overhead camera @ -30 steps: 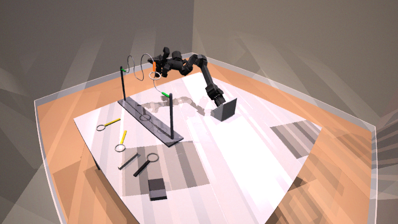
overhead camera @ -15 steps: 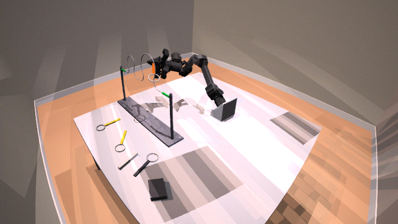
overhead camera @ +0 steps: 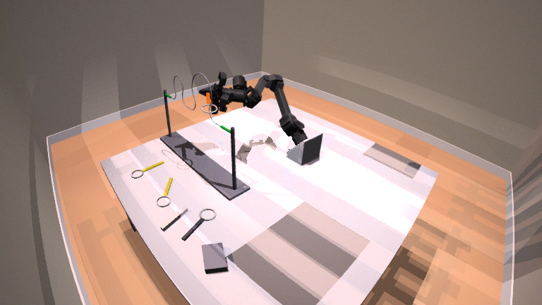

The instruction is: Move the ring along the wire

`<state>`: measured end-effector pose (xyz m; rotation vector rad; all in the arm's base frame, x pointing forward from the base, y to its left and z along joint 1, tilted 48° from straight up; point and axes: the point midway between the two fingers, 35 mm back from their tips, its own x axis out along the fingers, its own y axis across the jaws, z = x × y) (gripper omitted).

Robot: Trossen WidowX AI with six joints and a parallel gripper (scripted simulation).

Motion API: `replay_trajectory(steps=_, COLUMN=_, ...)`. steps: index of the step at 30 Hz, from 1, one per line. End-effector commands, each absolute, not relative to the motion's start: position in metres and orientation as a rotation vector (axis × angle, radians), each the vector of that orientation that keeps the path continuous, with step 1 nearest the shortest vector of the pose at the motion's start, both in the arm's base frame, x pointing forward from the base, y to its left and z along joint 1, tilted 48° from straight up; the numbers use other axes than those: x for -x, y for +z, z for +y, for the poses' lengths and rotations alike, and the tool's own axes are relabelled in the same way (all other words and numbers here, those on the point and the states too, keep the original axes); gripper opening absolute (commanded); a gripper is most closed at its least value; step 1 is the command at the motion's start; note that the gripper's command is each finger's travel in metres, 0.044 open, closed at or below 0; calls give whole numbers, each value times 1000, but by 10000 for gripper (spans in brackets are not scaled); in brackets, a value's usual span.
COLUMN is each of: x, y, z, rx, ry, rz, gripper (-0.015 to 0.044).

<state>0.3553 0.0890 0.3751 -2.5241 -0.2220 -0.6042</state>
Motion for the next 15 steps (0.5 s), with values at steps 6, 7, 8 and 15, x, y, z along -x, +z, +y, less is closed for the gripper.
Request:
replay_trajectory(steps=6, x=-360, y=354, z=62, rx=2332, ry=-550, rz=-131, gripper=-150)
replay_trajectory(steps=7, x=-360, y=351, z=59, rx=2310, ry=-544, rz=-121, gripper=-150)
replay_trajectory(steps=8, x=-360, y=349, z=56, rx=2287, ry=-538, rz=-111, gripper=-150)
replay_trajectory(steps=15, x=-363, y=328, z=40, rx=2130, ry=-493, rz=-45, gripper=-150)
